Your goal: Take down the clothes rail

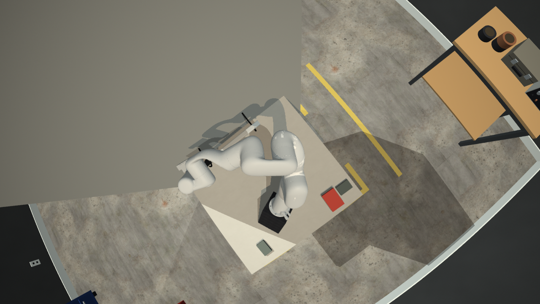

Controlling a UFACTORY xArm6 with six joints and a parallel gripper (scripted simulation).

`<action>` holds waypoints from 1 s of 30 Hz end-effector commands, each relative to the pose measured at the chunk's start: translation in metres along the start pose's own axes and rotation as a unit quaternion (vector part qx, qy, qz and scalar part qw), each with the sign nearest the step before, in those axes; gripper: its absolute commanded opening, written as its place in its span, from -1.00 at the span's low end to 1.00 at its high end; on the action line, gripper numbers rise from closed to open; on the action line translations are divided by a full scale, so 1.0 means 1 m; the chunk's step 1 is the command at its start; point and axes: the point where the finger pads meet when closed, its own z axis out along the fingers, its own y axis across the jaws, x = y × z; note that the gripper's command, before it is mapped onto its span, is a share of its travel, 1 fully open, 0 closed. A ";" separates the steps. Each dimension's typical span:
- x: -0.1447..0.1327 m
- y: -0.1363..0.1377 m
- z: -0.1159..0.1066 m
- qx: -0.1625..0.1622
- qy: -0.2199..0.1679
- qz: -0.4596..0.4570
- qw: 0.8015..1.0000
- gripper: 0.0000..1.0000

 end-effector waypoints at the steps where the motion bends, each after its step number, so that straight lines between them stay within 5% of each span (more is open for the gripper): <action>1: -0.009 0.016 -0.009 -0.001 -0.019 -0.075 0.997 1.00; 20: -0.040 0.056 -0.025 0.007 -0.066 -0.275 0.959 1.00; 30: -0.064 0.082 -0.034 0.025 -0.096 -0.402 0.910 1.00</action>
